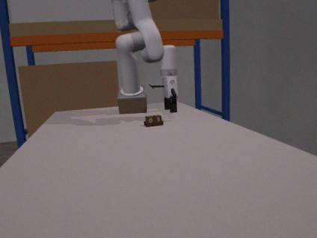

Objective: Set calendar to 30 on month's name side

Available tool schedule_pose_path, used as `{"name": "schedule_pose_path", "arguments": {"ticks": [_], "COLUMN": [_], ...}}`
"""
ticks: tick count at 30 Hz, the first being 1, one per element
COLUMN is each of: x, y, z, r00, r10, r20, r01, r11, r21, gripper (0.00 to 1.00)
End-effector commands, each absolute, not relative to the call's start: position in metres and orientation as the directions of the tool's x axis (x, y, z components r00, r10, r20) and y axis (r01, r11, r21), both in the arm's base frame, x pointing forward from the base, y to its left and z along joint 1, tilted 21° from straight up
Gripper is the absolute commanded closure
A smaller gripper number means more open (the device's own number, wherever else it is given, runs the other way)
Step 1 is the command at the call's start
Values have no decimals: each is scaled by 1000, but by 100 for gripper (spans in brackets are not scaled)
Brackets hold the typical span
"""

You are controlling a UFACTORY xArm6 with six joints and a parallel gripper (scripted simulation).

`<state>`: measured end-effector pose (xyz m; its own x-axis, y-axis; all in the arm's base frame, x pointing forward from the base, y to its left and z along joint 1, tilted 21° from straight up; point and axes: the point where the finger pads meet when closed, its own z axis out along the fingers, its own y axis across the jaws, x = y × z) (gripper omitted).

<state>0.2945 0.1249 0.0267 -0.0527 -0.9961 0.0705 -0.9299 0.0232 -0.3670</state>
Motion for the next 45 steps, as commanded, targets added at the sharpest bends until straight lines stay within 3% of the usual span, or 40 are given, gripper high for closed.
{"name": "schedule_pose_path", "arguments": {"ticks": [1,12,27,35,45], "x": [290,289,285,284,282], "y": [126,127,130,130,132], "z": [40,43,41,41,40], "r00": [-53,9,390,430,622], "r10": [-996,-995,-891,-868,-720], "r20": [75,99,234,247,306], "r01": [-933,-935,-850,-830,-698], "r11": [23,-44,-446,-488,-688], "r21": [-359,-353,-282,-270,-201], "gripper": [0,0,0,0,0]}}
